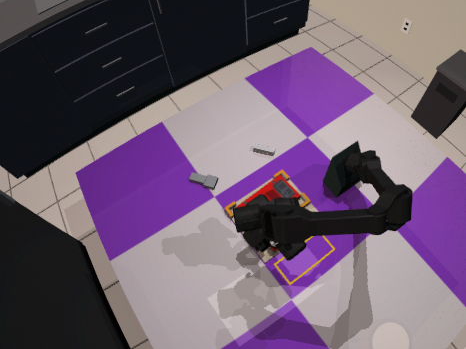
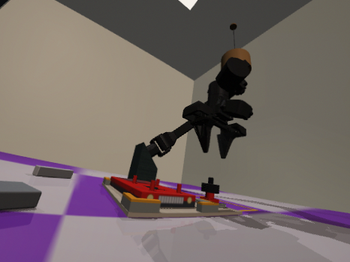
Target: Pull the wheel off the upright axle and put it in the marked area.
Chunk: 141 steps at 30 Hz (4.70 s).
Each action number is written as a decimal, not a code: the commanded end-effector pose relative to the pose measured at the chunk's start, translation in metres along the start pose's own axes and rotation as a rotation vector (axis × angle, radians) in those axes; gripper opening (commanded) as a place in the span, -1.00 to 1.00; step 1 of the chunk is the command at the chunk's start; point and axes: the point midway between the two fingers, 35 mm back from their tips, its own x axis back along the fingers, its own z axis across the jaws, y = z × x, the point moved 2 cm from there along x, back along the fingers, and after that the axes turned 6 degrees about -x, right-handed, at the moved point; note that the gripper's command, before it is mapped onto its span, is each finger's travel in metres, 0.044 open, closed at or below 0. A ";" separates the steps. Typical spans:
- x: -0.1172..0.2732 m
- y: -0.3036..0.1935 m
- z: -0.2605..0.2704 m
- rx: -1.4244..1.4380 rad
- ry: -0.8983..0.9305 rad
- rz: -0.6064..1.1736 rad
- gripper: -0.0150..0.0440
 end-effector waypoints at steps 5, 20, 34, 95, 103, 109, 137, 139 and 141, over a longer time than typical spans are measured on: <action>-0.002 -0.009 0.003 -0.023 0.015 0.007 0.53; -0.076 -0.012 0.003 -0.023 0.018 0.007 0.53; -0.073 -0.012 0.004 -0.017 0.014 0.014 0.01; -0.055 -0.011 0.003 -0.020 0.014 0.010 -0.49; -0.052 -0.011 0.003 -0.020 0.015 0.010 -0.49; -0.050 -0.011 0.002 -0.020 0.015 0.009 -0.49; -0.033 -0.011 0.003 -0.023 0.016 0.007 0.53; -0.013 -0.010 0.002 -0.023 0.015 0.007 0.53; -0.002 -0.011 0.001 -0.023 0.015 0.007 0.53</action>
